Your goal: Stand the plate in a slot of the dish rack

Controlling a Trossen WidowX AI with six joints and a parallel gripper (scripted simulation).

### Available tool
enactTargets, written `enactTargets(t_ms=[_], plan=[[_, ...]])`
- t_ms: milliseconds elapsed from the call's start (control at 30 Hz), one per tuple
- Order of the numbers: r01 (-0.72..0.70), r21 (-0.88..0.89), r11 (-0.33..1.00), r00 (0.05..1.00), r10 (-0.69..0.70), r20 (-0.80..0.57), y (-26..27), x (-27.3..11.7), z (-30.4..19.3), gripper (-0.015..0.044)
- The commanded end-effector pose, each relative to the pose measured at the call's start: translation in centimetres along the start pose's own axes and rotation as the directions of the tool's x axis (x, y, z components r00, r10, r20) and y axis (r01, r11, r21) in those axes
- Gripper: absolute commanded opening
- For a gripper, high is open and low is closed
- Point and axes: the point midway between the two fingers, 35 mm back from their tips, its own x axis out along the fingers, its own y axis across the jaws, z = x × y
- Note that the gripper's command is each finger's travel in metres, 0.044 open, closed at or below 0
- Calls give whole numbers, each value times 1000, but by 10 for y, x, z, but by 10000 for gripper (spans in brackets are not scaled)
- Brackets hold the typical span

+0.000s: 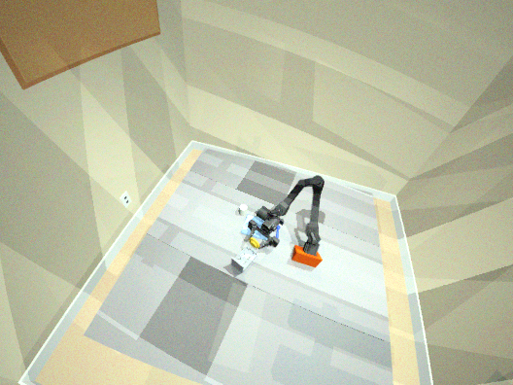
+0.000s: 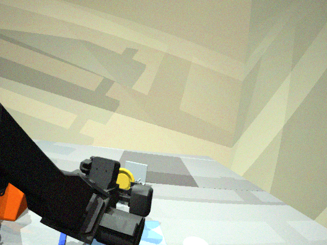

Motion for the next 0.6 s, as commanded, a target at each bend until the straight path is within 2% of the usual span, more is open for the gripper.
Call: enactTargets(t_ms=[0, 567], plan=[[-7, 4, 1000, 1000, 7, 0, 3, 10, -1, 0], [0, -8, 1000, 1000, 0, 6, 3, 26, -1, 0]])
